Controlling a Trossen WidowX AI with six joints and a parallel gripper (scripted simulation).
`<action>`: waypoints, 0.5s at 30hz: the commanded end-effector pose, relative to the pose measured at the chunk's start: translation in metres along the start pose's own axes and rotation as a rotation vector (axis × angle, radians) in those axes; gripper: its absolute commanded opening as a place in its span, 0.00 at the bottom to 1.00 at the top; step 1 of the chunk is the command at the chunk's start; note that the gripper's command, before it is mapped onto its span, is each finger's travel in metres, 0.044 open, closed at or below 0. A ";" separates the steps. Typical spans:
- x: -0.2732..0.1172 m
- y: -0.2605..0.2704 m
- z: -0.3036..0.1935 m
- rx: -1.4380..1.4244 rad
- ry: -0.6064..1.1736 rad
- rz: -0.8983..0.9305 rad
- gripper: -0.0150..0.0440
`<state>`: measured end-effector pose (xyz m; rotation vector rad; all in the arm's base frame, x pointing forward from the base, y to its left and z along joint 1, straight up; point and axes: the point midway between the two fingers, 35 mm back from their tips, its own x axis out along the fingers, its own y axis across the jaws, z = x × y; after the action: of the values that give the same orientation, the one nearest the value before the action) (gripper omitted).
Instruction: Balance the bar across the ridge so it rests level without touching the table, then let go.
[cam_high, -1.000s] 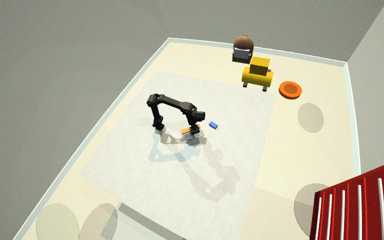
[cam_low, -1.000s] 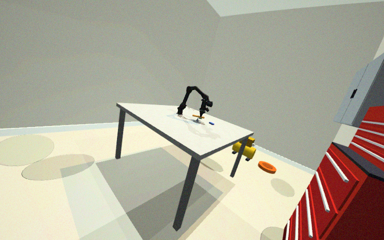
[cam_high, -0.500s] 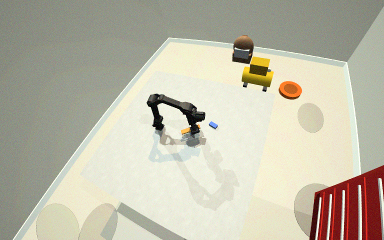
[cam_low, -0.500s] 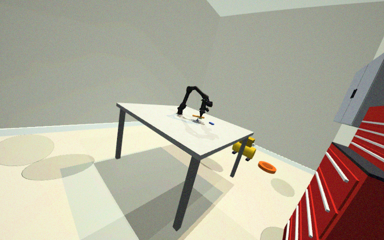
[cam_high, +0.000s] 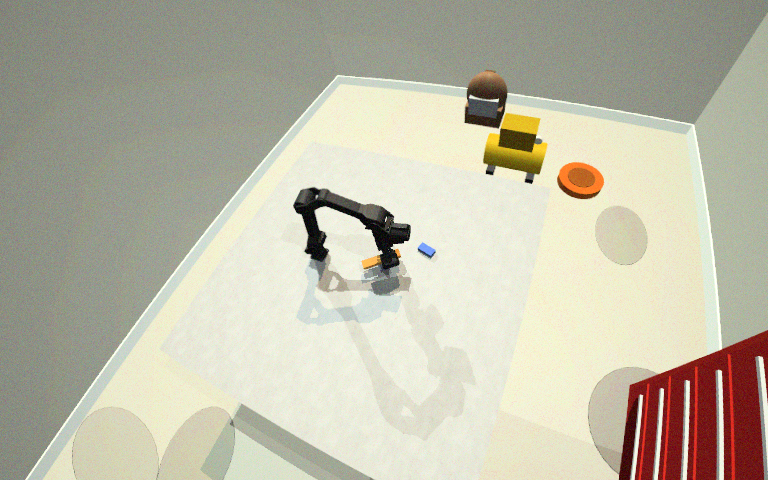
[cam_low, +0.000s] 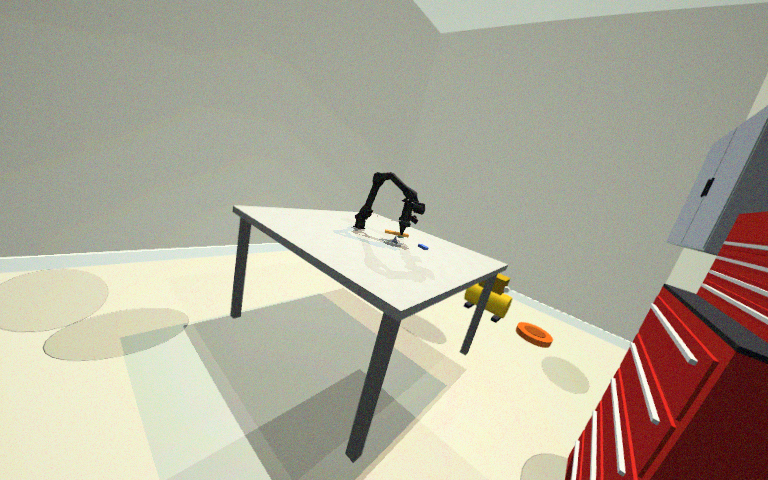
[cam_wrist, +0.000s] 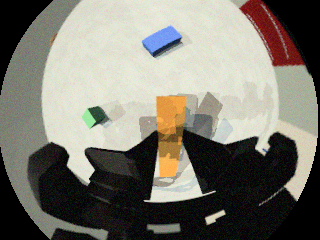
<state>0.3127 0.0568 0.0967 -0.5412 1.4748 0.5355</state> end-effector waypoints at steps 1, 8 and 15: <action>0.002 0.000 0.000 -0.001 0.003 0.001 0.25; 0.002 0.000 0.000 -0.001 0.003 0.001 0.25; 0.003 0.000 0.000 -0.001 0.003 0.001 0.25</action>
<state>0.3127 0.0568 0.0954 -0.5412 1.4747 0.5355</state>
